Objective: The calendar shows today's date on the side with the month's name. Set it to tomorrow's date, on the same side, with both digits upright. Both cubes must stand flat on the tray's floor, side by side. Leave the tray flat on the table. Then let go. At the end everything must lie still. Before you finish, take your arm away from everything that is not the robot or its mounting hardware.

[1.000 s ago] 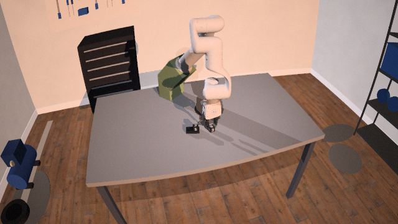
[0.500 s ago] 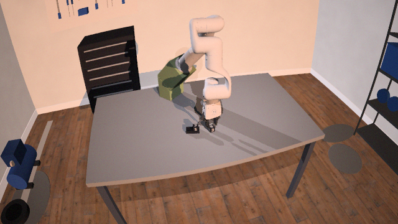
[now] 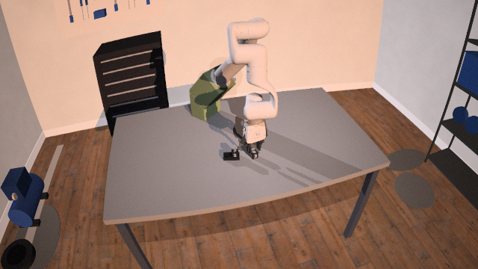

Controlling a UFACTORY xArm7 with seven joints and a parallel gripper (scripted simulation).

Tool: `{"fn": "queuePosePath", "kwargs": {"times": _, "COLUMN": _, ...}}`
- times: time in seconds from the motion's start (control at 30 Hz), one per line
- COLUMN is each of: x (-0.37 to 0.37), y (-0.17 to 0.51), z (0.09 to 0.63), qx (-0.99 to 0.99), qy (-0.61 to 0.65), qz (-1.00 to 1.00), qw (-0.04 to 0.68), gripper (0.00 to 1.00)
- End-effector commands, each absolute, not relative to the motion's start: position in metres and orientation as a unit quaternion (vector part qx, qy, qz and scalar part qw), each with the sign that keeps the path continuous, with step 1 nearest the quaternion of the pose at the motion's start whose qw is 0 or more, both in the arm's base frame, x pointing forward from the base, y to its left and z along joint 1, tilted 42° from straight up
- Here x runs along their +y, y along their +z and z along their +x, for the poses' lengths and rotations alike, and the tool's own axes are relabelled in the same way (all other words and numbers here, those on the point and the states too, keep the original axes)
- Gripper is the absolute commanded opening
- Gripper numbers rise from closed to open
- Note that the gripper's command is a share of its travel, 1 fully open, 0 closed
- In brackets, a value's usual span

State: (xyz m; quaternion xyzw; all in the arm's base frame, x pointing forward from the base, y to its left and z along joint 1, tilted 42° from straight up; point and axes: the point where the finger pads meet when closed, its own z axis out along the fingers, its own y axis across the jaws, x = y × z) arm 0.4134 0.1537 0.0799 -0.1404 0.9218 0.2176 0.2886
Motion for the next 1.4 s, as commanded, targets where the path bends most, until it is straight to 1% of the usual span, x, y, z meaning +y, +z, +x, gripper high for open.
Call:
{"fn": "queuePosePath", "kwargs": {"times": 0.0, "x": 0.153, "y": 0.08, "z": 0.414, "qx": 0.922, "qy": 0.217, "qz": -0.14, "qw": 0.289, "gripper": 0.49}}
{"fn": "queuePosePath", "kwargs": {"times": 0.73, "x": 0.155, "y": 0.077, "z": 0.416, "qx": 0.922, "qy": 0.217, "qz": -0.14, "qw": 0.289, "gripper": 0.49}}
{"fn": "queuePosePath", "kwargs": {"times": 1.37, "x": 0.17, "y": 0.054, "z": 0.43, "qx": 0.922, "qy": 0.217, "qz": -0.14, "qw": 0.289, "gripper": 0.49}}
